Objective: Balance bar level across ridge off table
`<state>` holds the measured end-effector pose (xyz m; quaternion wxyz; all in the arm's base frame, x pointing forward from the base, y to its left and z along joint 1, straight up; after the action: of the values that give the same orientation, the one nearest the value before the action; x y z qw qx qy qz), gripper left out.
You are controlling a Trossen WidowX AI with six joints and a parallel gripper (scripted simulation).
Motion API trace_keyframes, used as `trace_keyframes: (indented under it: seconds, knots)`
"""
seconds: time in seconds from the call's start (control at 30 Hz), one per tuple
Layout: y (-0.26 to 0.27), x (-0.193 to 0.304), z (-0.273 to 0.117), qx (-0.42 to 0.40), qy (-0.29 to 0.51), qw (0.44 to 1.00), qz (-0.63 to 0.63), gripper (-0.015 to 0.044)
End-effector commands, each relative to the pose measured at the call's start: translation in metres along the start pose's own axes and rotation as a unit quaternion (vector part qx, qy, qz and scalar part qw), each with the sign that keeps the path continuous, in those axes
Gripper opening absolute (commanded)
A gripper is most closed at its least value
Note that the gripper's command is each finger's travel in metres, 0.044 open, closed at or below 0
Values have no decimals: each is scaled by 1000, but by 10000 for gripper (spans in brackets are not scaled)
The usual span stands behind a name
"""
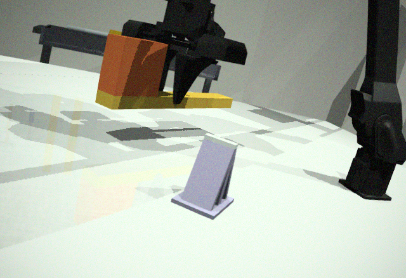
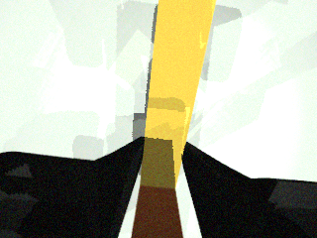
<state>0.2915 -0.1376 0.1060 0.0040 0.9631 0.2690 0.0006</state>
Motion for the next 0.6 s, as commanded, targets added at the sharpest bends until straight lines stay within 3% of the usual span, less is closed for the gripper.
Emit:
trace_keyframes:
  seconds: [0.0, 0.57]
  knots:
    - [3, 2, -19, -10, 8, 1000, 1, 0]
    - [-3, -1, -63, -9, 9, 1000, 2, 0]
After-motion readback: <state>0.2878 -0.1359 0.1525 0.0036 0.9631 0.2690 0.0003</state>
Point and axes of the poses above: the point midway between the two fingers, 35 mm back from their tips, its own z axis out along the fingers, its own y axis across the jaws, x = y × z, the point moved 1 cm from there along -z, back along the fingers, and after that the axes turned 2 degrees about z, right-handed, at the moved point
